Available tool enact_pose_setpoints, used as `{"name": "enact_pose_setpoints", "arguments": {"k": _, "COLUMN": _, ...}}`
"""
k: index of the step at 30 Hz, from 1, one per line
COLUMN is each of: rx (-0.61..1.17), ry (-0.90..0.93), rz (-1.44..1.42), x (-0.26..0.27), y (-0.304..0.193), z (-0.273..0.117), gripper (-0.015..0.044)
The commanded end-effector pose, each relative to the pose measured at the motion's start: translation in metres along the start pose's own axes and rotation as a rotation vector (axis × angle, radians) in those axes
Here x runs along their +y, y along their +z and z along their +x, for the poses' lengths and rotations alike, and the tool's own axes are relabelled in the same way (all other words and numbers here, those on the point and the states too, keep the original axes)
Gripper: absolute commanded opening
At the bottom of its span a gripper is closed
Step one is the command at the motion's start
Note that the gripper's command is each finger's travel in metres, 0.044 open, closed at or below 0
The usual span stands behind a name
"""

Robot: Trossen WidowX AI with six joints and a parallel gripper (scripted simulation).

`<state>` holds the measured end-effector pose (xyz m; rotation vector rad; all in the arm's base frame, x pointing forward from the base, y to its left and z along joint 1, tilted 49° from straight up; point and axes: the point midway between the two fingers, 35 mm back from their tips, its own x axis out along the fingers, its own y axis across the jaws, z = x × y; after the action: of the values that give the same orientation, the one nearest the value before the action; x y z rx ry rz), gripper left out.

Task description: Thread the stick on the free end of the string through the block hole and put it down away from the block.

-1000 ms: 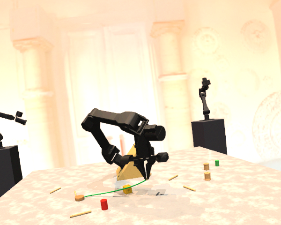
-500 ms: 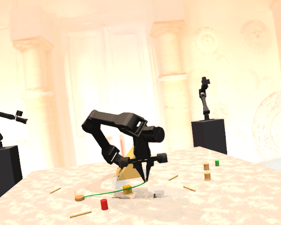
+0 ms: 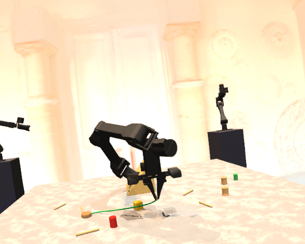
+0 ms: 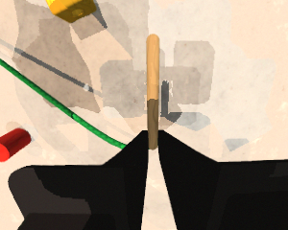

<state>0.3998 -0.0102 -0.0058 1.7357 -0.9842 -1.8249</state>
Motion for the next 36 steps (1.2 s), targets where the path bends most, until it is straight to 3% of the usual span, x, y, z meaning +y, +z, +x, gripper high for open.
{"name": "enact_pose_setpoints", "arguments": {"k": 1, "rx": 0.005, "ry": 0.003, "rz": -0.063, "x": 0.001, "y": -0.007, "z": 0.000, "gripper": 0.0000}}
{"name": "enact_pose_setpoints", "arguments": {"k": 22, "rx": 0.003, "ry": 0.011, "rz": -0.342, "x": 0.015, "y": -0.030, "z": 0.005, "gripper": 0.0000}}
{"name": "enact_pose_setpoints", "arguments": {"k": 36, "rx": 0.005, "ry": 0.011, "rz": -0.351, "x": 0.016, "y": -0.031, "z": 0.015, "gripper": 0.0000}}
